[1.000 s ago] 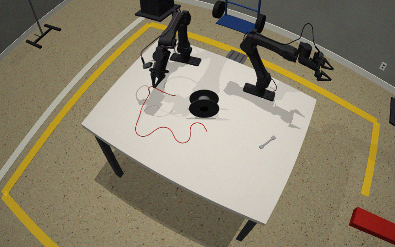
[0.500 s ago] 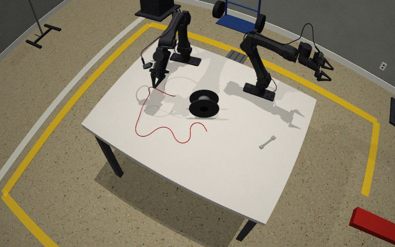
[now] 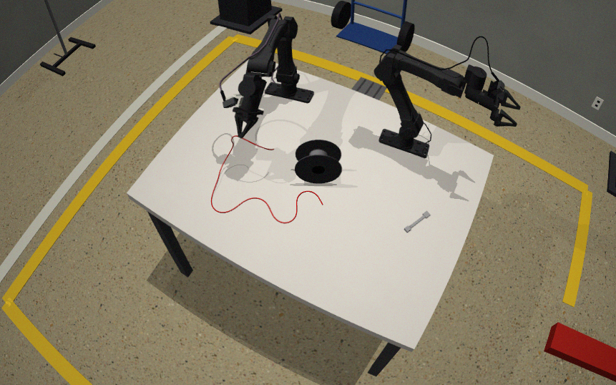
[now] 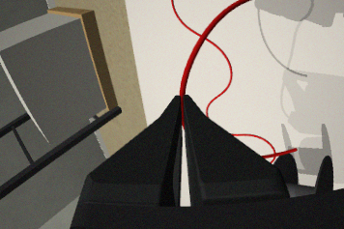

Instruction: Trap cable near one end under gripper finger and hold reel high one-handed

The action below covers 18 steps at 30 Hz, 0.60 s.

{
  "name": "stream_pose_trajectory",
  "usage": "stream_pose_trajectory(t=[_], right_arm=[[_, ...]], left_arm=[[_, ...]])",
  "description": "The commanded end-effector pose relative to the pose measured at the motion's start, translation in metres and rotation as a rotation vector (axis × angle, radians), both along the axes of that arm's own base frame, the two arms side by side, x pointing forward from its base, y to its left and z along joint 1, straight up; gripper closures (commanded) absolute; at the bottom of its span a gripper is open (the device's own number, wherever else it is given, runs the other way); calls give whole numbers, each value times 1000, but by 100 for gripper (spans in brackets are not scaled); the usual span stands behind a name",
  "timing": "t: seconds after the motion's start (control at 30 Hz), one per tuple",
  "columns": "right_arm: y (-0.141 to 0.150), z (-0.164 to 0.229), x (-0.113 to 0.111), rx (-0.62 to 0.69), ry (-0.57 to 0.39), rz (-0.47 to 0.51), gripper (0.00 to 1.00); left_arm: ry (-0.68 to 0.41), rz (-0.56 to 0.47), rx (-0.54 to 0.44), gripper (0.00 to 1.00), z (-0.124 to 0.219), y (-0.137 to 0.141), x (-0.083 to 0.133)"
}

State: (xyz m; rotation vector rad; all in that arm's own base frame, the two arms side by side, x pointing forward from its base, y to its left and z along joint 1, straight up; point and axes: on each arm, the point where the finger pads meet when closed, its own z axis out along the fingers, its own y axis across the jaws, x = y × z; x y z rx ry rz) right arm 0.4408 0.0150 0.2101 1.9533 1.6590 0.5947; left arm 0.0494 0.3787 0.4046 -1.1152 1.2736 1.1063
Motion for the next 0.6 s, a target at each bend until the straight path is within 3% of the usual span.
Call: stream_pose_trajectory(t=[0.0,0.57], right_arm=[[4,7,5,-18,-18,7,100],[4,14,6,-15,-20,2,100]], left_arm=[[10,7,-23,0,-9,3,0],[10,7,-23,0,-9,3,0]])
